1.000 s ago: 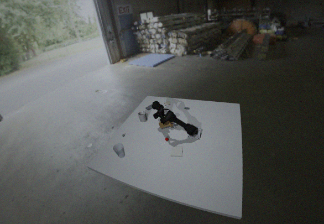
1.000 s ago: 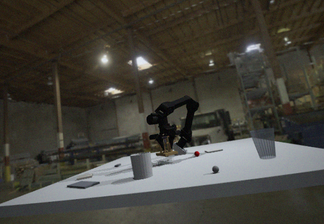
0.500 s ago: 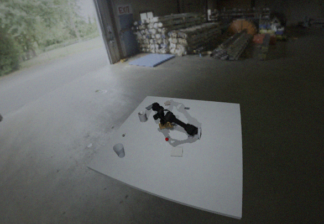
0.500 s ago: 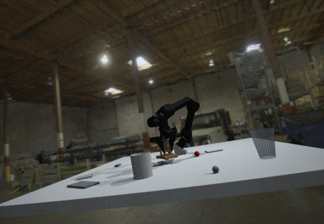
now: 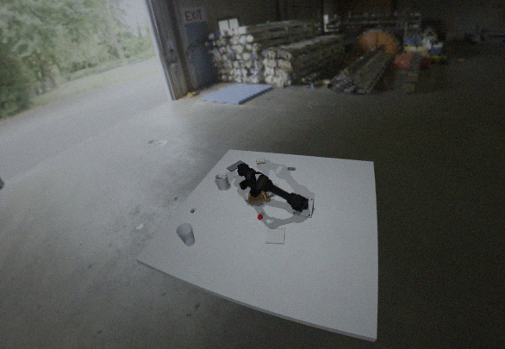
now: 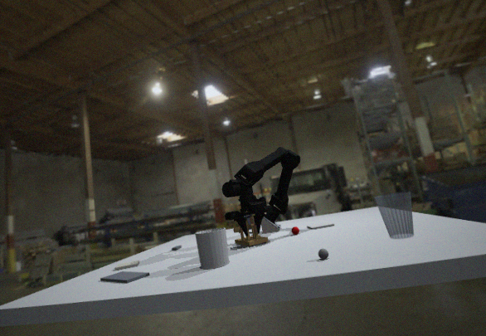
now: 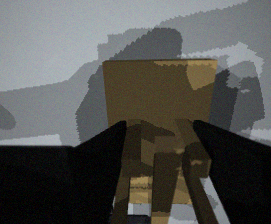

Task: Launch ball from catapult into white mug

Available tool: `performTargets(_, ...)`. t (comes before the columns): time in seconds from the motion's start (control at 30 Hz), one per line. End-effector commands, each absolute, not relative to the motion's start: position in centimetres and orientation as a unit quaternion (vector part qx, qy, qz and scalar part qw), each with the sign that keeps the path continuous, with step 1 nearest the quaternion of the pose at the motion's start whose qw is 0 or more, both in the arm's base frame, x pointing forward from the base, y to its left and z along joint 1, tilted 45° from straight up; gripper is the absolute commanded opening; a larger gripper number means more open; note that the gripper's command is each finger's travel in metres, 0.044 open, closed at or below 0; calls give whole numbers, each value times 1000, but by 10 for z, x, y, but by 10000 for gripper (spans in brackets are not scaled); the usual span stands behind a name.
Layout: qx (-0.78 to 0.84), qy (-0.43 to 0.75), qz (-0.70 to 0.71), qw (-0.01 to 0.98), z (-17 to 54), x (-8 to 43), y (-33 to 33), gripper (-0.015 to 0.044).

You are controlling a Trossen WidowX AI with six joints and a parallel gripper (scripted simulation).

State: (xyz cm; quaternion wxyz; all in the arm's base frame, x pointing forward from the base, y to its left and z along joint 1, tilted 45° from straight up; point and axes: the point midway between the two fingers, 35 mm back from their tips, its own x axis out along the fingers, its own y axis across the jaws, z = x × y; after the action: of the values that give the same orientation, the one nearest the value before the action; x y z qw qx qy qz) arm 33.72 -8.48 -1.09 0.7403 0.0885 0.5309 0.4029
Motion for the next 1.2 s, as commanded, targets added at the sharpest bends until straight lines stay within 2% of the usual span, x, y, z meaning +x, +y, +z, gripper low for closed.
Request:
performTargets(0.0,92,531,400,742,-15,337,-83,0)
performTargets(0.2,89,531,403,740,-12,337,-84,0)
performTargets(0.63,89,531,403,740,-12,337,-84,341)
performTargets(0.77,88,532,401,740,11,337,-109,440)
performTargets(0.93,89,533,402,739,57,326,-151,440)
performTargets(1.17,90,531,398,743,51,329,-147,440)
